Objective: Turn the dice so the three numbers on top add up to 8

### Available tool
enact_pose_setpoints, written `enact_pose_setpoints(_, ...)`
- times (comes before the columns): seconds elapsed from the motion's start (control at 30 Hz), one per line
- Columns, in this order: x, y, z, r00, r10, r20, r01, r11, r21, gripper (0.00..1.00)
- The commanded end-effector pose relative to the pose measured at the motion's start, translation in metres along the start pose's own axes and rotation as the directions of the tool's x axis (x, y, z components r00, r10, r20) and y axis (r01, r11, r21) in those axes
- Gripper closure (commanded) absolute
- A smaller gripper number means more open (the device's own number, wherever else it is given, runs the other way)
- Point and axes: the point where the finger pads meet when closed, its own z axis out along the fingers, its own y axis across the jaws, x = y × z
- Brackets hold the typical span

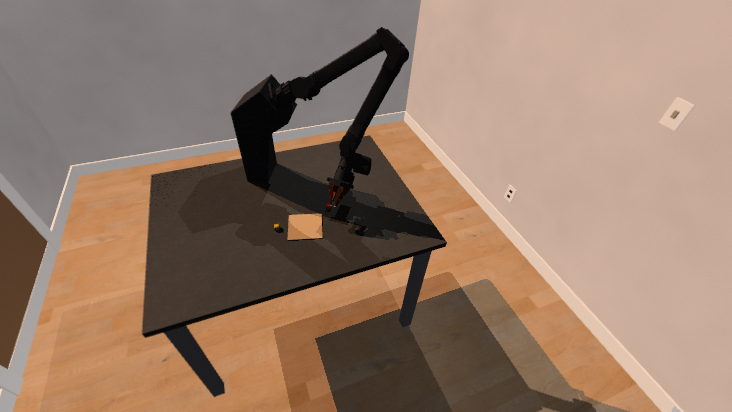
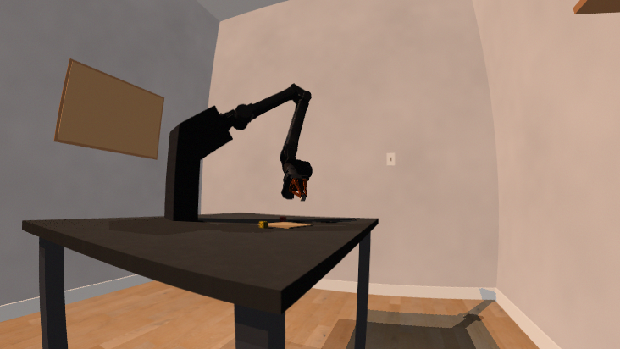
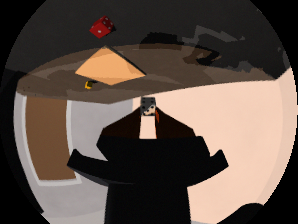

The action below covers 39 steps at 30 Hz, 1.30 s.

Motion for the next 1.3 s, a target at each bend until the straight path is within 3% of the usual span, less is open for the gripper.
enact_pose_setpoints(0.0, -0.003, 0.004, 0.004, 1.000, 0.004, -0.003, -0.004, 1.000, -0.018, 0.85)
enact_pose_setpoints(0.13, -0.012, -0.002, 0.007, 1.000, 0.010, 0.003, -0.010, 1.000, 0.003, 0.85)
enact_pose_setpoints(0.8, -0.059, 0.001, 0.046, 1.000, 0.009, 0.004, -0.009, 1.000, 0.001, 0.85)
enact_pose_setpoints(0.93, -0.062, 0.001, 0.048, 1.000, 0.007, 0.004, -0.007, 1.000, -0.001, 0.85)
enact_pose_setpoints(0.97, -0.060, -0.010, 0.044, 1.000, 0.015, 0.005, -0.015, 1.000, 0.018, 0.85)
enact_pose_setpoints(1.07, -0.064, 0.002, 0.050, 1.000, 0.003, 0.005, -0.003, 1.000, -0.003, 0.85)
enact_pose_setpoints(1.27, -0.063, 0.002, 0.049, 1.000, 0.001, 0.005, -0.001, 1.000, -0.004, 0.85)
